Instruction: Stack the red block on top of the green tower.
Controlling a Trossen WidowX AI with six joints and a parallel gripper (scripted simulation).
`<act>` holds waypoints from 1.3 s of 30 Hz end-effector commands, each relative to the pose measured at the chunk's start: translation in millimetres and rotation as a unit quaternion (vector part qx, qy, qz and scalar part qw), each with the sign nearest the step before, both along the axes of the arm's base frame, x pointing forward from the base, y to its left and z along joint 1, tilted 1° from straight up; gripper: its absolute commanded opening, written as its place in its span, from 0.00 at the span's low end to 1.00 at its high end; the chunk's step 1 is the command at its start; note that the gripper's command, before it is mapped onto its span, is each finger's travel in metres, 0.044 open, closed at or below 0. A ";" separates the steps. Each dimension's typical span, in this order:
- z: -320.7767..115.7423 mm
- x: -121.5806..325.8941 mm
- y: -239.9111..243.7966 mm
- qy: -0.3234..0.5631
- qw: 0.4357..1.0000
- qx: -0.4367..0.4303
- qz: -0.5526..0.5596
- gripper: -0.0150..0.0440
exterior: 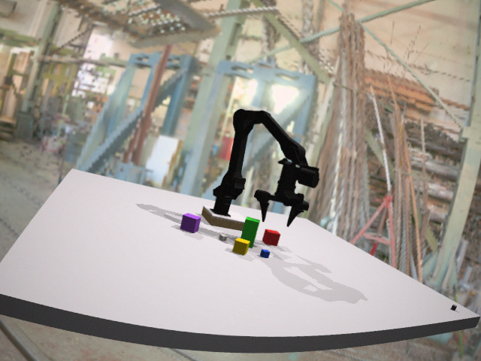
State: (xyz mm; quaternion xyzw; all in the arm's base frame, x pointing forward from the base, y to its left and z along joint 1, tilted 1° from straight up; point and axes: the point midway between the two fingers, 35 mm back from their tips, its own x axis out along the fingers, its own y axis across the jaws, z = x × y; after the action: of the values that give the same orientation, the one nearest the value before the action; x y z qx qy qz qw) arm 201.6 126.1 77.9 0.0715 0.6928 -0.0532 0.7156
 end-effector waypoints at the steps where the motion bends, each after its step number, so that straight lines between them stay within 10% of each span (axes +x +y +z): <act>1: -12.7 -1.9 0.0 0.005 1.000 0.000 0.002 1.00; 39: -62.8 -1.3 1.5 0.005 1.000 0.000 0.002 1.00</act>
State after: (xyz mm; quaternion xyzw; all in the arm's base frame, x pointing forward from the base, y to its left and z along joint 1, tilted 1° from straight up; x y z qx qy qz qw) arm 203.2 128.3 23.9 0.0719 0.6906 -0.0499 0.7180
